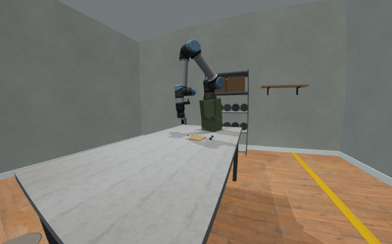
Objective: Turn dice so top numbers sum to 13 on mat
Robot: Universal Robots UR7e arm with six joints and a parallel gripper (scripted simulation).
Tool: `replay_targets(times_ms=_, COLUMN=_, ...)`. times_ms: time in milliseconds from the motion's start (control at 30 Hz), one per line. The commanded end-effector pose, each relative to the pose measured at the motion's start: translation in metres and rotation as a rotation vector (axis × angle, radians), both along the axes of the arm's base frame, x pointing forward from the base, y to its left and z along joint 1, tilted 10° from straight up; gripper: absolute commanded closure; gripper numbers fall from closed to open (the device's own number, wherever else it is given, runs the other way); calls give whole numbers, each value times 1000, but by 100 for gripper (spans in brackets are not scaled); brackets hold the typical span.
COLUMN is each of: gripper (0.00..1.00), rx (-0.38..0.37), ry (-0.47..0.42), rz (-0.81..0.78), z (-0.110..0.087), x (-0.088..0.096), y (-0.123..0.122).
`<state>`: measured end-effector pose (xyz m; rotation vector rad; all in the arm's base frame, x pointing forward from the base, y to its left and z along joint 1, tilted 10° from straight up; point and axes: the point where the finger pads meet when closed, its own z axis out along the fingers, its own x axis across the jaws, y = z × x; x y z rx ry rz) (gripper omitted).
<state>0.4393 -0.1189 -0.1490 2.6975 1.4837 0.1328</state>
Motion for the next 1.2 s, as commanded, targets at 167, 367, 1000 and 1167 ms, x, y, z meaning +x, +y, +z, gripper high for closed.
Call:
replay_targets(times_ms=167, gripper=0, rx=-3, ry=-34, rz=-85, z=5, x=-29, y=1)
replay_targets(times_ms=367, gripper=0, rx=-3, ry=-49, rz=-133, z=9, x=-45, y=3)
replay_targets(times_ms=1000, gripper=0, rx=-3, ry=-64, rz=-179, z=13, x=-60, y=5)
replay_targets(times_ms=1167, gripper=0, rx=-3, ry=-64, rz=-180, z=13, x=-60, y=5)
